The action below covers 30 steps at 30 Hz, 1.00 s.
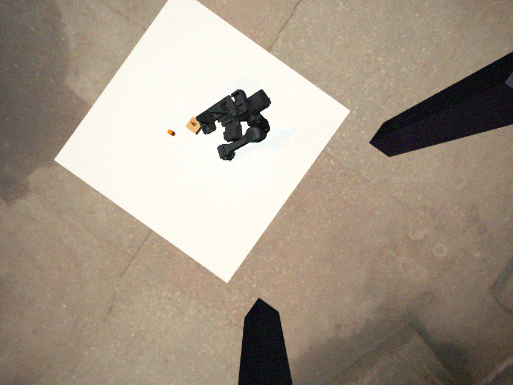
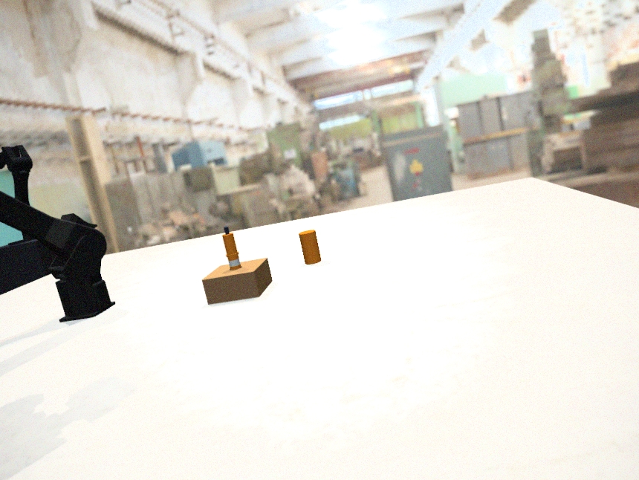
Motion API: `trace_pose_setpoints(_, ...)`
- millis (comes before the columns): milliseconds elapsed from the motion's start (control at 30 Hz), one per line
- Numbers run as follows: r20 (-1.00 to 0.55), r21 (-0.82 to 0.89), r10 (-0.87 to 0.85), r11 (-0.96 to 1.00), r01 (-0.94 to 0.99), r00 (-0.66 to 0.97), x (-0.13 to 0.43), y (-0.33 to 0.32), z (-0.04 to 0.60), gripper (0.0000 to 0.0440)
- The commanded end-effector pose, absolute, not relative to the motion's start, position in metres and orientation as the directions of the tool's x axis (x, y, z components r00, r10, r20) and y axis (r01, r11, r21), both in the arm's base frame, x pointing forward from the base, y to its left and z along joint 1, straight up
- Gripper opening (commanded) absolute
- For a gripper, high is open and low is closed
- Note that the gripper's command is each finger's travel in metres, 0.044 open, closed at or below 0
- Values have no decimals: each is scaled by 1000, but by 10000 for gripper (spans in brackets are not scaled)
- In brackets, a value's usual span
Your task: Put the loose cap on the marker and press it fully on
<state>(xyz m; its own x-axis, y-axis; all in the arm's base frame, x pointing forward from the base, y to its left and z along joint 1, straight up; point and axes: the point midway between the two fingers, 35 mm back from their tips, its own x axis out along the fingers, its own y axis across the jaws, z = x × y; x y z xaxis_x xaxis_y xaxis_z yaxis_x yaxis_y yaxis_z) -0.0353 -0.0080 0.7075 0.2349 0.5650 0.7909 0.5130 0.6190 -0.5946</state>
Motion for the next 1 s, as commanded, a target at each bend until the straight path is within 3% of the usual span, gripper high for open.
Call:
trace_pose_setpoints(0, 765, -630, 589, 605, 487, 259, -27, 0, 703, 258)
trace_pose_setpoints(967, 457, -889, 791, 397, 227, 406, 33, 75, 642, 313)
